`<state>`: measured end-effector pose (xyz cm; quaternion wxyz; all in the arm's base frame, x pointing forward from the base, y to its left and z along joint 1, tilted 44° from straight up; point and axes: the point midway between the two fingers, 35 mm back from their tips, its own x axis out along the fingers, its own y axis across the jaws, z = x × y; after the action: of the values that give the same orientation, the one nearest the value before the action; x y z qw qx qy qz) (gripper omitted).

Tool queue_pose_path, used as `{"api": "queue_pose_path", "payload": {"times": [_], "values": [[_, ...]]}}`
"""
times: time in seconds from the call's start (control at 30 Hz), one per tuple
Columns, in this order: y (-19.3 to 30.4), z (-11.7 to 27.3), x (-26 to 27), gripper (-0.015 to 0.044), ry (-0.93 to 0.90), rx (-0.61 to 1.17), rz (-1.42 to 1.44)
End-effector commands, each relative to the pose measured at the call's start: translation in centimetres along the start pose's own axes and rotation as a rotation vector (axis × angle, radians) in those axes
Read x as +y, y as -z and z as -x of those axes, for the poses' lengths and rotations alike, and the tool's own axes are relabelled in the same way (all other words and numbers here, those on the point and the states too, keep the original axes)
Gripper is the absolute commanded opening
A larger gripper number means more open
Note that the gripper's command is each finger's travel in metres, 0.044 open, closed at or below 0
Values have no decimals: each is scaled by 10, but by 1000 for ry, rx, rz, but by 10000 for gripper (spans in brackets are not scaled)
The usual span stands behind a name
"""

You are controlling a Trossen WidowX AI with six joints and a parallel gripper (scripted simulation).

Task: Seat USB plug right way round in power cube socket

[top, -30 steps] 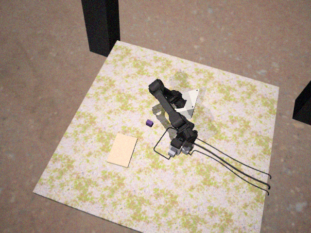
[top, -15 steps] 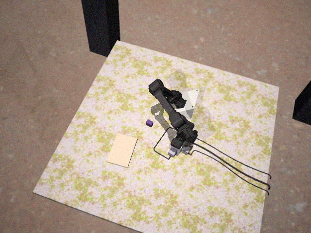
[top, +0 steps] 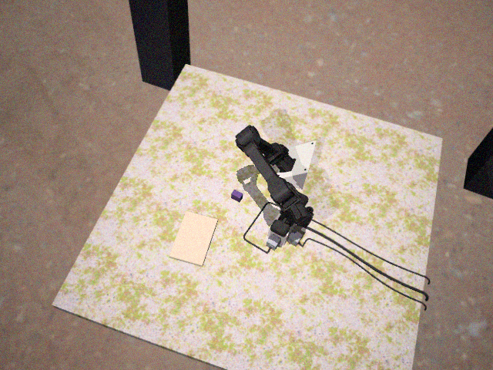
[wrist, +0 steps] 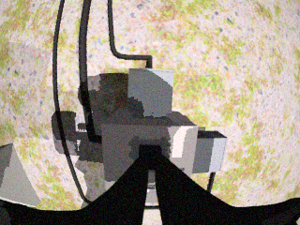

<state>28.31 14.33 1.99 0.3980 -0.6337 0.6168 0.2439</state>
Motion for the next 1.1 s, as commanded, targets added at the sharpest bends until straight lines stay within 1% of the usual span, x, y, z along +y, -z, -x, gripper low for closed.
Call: {"api": "queue_pose_path", "payload": {"times": [0.0, 0.47, 0.57, 0.6, 1.07], "values": [[2, -2, -1, 0, 0, 5, 2], [2, -2, -1, 0, 0, 5, 2], [0, 0, 0, 79, 1, 0, 0], [0, 0, 0, 95, 1, 0, 0], [0, 0, 0, 95, 1, 0, 0]]}}
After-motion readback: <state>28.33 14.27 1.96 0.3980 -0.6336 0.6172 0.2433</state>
